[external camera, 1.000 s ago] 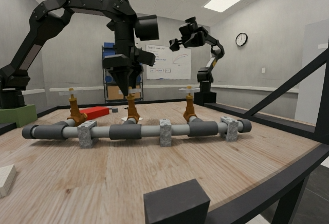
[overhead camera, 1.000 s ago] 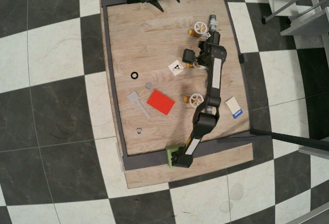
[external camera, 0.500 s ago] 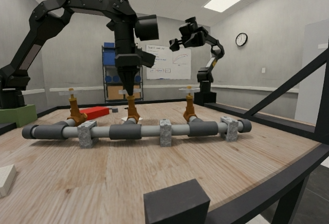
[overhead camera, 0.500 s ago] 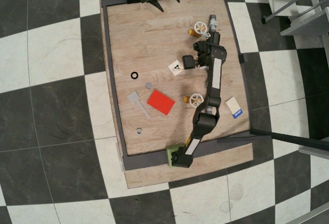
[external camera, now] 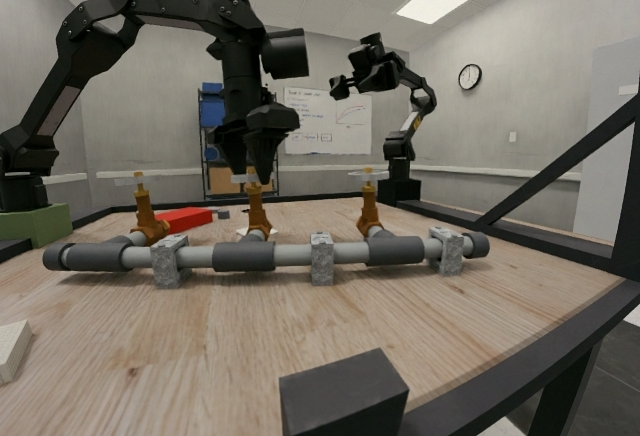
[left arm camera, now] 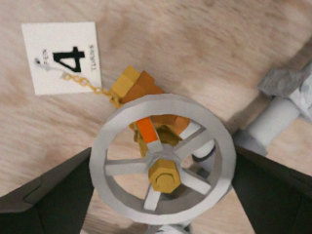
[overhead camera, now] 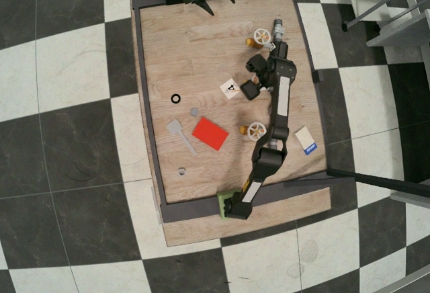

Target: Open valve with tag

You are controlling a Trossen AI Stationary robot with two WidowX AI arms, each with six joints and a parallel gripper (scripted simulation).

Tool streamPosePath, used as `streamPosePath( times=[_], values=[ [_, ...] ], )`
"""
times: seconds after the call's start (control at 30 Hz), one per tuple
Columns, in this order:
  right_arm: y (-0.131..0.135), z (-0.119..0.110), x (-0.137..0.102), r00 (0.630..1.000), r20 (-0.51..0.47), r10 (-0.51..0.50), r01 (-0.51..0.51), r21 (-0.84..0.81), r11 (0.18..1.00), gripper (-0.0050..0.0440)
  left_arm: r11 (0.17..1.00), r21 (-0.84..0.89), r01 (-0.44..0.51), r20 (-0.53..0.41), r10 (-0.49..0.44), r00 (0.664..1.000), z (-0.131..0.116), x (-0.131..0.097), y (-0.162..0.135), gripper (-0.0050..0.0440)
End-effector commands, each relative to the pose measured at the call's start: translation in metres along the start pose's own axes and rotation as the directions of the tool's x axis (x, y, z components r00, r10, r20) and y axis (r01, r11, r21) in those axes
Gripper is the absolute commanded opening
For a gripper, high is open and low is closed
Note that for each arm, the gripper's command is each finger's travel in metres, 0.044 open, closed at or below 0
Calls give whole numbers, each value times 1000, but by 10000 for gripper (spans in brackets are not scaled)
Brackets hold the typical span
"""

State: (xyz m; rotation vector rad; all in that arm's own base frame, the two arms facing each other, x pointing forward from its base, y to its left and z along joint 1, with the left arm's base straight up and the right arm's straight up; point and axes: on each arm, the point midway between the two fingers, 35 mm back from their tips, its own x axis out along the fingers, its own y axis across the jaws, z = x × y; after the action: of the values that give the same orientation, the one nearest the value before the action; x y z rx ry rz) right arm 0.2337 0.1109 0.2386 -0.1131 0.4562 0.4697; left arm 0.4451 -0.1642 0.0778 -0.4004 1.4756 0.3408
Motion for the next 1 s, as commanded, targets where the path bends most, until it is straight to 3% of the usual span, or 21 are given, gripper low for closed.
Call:
streamPosePath(
  times=[0.0,0.2,0.6,0.67,0.97],
  values=[
    [1,9,-4,1000,29,1,-1,0,1000,400,988,-152,25,33,-20,999,1,-16,0,294],
    [1,9,-4,1000,29,1,-1,0,1000,400,952,-304,26,32,-17,999,1,-16,0,294],
    [1,9,-4,1000,29,1,-1,0,1000,400,754,-656,28,31,-11,999,2,-13,-1,294],
    [1,9,-4,1000,29,1,-1,0,1000,400,754,-656,28,31,-11,999,2,-13,-1,294],
    [1,9,-4,1000,29,1,-1,0,1000,400,499,-866,31,30,-9,1000,3,-11,-3,294]
  ],
)
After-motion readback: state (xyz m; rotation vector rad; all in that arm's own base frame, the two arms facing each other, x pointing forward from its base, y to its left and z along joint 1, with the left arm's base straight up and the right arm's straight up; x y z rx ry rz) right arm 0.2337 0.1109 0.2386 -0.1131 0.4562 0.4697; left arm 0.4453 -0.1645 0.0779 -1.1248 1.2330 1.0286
